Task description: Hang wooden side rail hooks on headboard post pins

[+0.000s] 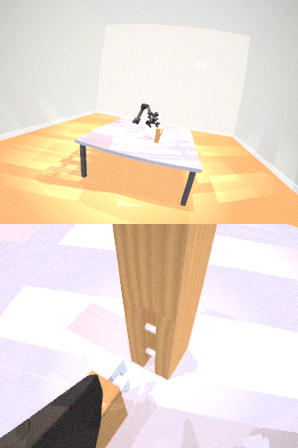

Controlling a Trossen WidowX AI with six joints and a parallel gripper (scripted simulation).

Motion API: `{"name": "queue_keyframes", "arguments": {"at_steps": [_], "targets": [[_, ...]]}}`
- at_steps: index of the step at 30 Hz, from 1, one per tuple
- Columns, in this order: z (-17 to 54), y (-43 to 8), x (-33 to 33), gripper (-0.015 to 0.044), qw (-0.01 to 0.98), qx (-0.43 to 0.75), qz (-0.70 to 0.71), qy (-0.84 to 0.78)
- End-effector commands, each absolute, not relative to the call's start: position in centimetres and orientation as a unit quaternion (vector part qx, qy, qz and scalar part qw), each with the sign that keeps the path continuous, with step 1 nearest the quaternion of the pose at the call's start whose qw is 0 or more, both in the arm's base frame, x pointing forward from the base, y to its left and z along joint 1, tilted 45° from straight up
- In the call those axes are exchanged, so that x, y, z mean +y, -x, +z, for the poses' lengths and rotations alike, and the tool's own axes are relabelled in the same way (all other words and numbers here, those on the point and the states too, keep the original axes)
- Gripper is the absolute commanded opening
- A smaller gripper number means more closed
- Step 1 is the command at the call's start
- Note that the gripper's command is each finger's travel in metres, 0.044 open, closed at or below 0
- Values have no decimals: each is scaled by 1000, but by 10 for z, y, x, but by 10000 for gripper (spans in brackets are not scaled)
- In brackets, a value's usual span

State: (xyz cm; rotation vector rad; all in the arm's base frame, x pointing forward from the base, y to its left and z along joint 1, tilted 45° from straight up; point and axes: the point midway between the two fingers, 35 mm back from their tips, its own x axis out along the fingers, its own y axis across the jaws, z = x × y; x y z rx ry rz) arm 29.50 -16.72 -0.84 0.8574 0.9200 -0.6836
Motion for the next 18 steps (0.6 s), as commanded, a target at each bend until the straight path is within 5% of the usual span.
{"name": "queue_keyframes", "arguments": {"at_steps": [1,18], "targets": [[-7,-295,-166,440,752,423,-317,-394],[-7,-308,-164,440,778,503,-223,-302]]}}
